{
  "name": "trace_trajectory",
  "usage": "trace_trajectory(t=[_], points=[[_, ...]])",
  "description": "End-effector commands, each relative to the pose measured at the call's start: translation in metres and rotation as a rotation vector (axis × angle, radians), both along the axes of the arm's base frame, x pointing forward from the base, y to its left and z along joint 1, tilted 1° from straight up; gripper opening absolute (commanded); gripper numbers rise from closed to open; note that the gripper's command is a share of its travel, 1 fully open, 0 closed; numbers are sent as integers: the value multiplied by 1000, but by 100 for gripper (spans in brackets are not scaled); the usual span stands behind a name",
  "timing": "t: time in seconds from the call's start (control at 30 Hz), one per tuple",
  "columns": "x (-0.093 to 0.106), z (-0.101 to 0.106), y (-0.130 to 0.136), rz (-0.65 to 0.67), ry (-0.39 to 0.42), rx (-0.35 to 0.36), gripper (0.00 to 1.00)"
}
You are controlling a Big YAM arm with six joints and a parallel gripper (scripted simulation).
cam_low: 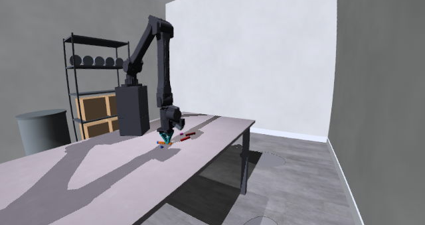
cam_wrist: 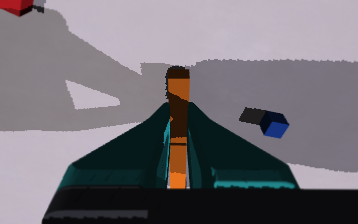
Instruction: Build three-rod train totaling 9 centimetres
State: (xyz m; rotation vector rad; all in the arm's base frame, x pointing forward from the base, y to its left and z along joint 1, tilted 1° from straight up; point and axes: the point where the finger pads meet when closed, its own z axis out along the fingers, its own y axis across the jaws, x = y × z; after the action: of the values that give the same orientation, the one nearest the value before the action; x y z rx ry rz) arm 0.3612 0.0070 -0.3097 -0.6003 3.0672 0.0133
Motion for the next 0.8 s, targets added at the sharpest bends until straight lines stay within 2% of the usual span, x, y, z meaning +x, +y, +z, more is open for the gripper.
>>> trace_trajectory(t=[0.0,0.07,0.2,0.33,0.47,0.77], points=[[5,-2,6,3,-15,3,8],[5,-2,6,3,-15,3,8],[5,-2,6,4,-15,3,16],[5,-2,6,4,-15,3,16],[5,-2,6,4,-15,3,23],[5,-2,6,4,-15,3,23]])
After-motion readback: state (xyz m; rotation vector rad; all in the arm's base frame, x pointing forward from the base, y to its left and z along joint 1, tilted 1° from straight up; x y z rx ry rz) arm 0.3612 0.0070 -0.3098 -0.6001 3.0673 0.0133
